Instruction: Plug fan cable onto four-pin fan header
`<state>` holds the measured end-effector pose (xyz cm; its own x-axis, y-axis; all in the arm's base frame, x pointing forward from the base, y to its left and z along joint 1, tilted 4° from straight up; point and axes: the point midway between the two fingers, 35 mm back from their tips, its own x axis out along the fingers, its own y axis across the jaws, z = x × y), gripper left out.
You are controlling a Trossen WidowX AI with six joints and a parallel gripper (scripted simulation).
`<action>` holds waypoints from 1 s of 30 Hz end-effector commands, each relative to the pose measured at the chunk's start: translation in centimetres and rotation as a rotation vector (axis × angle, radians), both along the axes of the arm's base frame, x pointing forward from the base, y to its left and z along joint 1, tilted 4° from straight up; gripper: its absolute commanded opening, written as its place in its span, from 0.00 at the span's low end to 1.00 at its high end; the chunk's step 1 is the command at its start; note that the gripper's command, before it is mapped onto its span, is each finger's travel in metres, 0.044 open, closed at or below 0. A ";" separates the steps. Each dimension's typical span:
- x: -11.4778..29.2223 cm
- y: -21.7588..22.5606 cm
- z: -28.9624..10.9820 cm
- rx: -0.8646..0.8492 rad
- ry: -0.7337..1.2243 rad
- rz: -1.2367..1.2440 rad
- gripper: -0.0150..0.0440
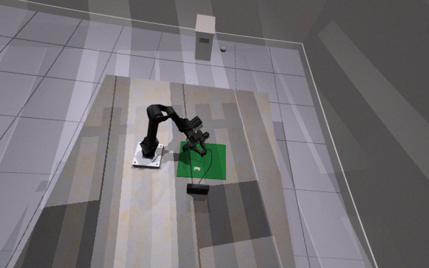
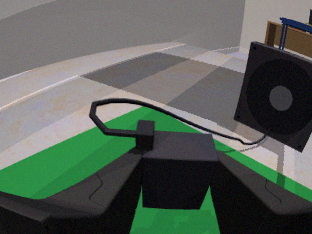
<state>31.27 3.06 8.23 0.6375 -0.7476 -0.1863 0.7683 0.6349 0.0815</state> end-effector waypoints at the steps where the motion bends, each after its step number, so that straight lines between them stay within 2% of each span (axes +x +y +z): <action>1: 0.0 0.0 0.3 0.000 0.000 0.000 0.25; 30: 0.0 0.0 -1.3 0.000 0.000 0.000 0.25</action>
<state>31.28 3.06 7.27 0.6378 -0.7474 -0.1860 0.7682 0.6346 0.0846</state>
